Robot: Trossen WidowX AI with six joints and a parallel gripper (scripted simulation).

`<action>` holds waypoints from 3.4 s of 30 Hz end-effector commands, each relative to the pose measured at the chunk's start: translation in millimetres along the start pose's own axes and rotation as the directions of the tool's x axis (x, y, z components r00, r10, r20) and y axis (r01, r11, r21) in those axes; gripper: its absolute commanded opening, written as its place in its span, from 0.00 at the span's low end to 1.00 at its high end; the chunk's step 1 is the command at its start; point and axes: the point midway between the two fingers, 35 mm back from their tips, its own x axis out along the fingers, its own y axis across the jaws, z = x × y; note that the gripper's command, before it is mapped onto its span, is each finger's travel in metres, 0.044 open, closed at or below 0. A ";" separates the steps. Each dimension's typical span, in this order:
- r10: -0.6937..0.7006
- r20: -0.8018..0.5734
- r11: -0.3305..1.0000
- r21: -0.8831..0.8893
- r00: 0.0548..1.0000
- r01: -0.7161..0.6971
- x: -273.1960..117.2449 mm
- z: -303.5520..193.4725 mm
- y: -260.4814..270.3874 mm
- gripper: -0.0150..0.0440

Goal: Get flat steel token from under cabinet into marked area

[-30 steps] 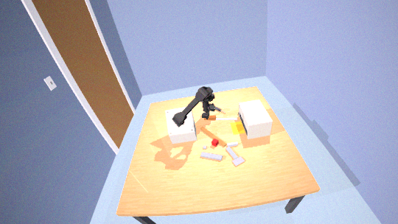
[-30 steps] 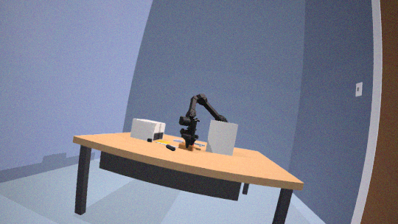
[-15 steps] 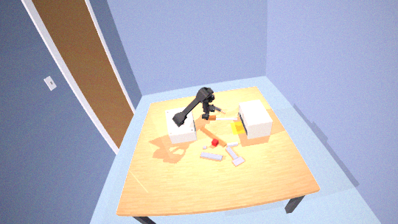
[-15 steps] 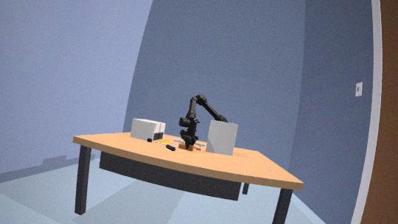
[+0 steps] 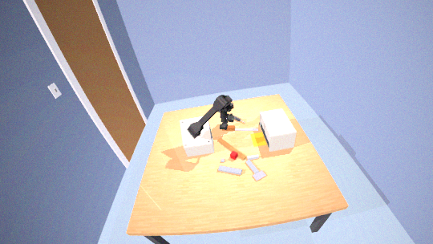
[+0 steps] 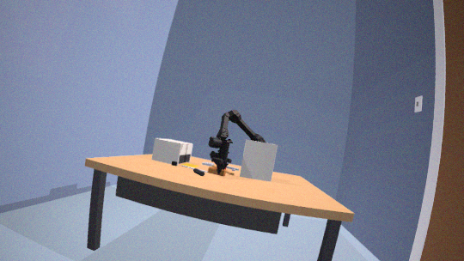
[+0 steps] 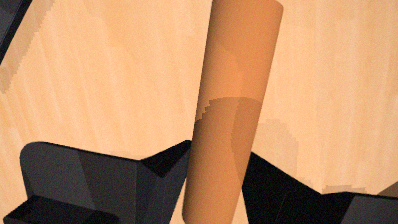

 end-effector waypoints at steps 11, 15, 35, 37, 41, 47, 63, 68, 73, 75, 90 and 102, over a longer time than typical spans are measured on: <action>0.000 0.001 1.000 -0.003 1.000 0.000 -0.2 5.1 0.1 0.25; -0.002 0.002 1.000 -0.006 1.000 0.002 -0.3 12.8 0.1 0.25; -0.005 0.003 1.000 -0.011 1.000 0.005 -0.2 51.4 -0.9 0.25; -0.005 0.003 1.000 -0.011 1.000 0.005 -0.2 55.0 -0.9 0.25; -0.005 0.003 1.000 -0.011 1.000 0.005 -0.2 62.0 -1.0 0.25; -0.006 0.004 1.000 -0.011 1.000 0.006 -0.3 71.8 -1.2 0.25; -0.006 0.004 1.000 -0.010 1.000 0.006 -0.4 96.0 -1.3 0.25; -0.006 0.005 1.000 -0.010 1.000 0.006 -0.4 103.1 -1.3 0.25; -0.006 0.005 1.000 -0.010 1.000 0.006 -0.5 109.9 -1.4 0.25; -0.006 0.005 1.000 -0.010 1.000 0.006 -0.5 112.6 -1.4 0.25; -0.007 0.006 1.000 -0.009 1.000 0.007 -0.7 131.8 -1.4 0.25; -0.007 0.006 1.000 -0.009 1.000 0.007 -0.8 146.1 -1.4 0.25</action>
